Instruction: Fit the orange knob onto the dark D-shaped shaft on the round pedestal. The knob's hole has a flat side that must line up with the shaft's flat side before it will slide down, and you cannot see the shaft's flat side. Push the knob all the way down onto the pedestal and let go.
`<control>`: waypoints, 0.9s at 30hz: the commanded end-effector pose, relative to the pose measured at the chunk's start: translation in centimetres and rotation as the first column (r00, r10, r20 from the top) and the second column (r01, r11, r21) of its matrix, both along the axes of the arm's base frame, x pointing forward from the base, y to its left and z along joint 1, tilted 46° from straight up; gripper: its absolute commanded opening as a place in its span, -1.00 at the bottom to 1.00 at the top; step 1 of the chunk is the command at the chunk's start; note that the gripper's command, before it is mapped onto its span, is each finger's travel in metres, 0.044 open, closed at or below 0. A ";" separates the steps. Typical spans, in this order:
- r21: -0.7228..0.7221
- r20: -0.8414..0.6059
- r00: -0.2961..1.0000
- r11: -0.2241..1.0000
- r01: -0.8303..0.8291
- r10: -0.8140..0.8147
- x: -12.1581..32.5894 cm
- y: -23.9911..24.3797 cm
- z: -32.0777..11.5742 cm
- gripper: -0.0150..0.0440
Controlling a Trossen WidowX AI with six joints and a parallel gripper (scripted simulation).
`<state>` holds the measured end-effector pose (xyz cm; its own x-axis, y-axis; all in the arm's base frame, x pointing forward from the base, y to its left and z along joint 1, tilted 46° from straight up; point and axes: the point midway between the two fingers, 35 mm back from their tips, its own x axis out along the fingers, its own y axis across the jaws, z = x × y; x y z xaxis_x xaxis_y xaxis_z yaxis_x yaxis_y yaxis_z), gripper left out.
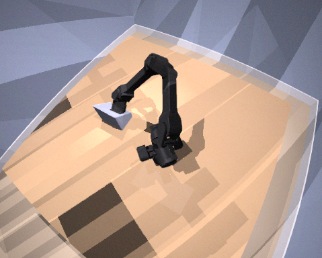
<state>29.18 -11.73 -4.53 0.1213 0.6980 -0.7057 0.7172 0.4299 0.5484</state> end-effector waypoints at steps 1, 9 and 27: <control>0.003 -0.021 1.000 1.000 0.023 -0.023 0.0 0.0 0.0 -0.49; 0.001 -0.004 1.000 1.000 0.006 -0.006 0.0 0.1 0.0 -0.49; -0.004 0.019 1.000 1.000 -0.018 0.018 0.1 0.2 -0.1 -0.49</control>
<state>29.16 -11.58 -4.60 0.1202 0.6975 -0.7064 0.7057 0.4405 0.5550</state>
